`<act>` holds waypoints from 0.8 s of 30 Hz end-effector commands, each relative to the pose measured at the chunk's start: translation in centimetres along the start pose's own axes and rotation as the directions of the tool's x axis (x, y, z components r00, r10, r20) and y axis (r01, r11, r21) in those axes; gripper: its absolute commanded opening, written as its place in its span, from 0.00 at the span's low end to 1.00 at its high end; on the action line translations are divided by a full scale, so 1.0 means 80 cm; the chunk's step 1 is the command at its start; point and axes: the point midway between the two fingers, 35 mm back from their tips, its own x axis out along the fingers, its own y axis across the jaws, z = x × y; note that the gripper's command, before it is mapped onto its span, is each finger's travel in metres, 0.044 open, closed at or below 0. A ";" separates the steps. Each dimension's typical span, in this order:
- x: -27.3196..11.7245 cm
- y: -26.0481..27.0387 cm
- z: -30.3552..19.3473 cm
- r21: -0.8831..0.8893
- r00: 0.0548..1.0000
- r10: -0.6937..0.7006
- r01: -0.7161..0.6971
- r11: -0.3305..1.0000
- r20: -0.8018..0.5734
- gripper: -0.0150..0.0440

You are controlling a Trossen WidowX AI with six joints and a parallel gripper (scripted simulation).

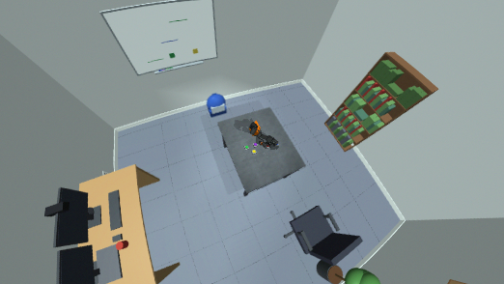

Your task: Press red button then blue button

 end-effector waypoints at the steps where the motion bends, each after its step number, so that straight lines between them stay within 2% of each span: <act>1: 0.001 -0.001 -0.001 -0.005 1.000 -0.003 0.003 1.000 -0.001 0.29; 5: 0.001 -0.001 -0.001 -0.005 1.000 -0.003 0.003 1.000 -0.001 0.29; 9: -0.037 0.000 0.000 -0.005 1.000 -0.001 0.001 1.000 -0.001 0.29; 13: -0.044 0.000 0.000 -0.005 1.000 -0.001 0.001 1.000 -0.001 0.29; 17: -0.113 0.001 0.000 -0.005 1.000 0.002 -0.002 1.000 -0.002 0.29; 24: -0.119 0.010 0.003 -0.005 1.000 0.003 -0.003 1.000 -0.001 0.29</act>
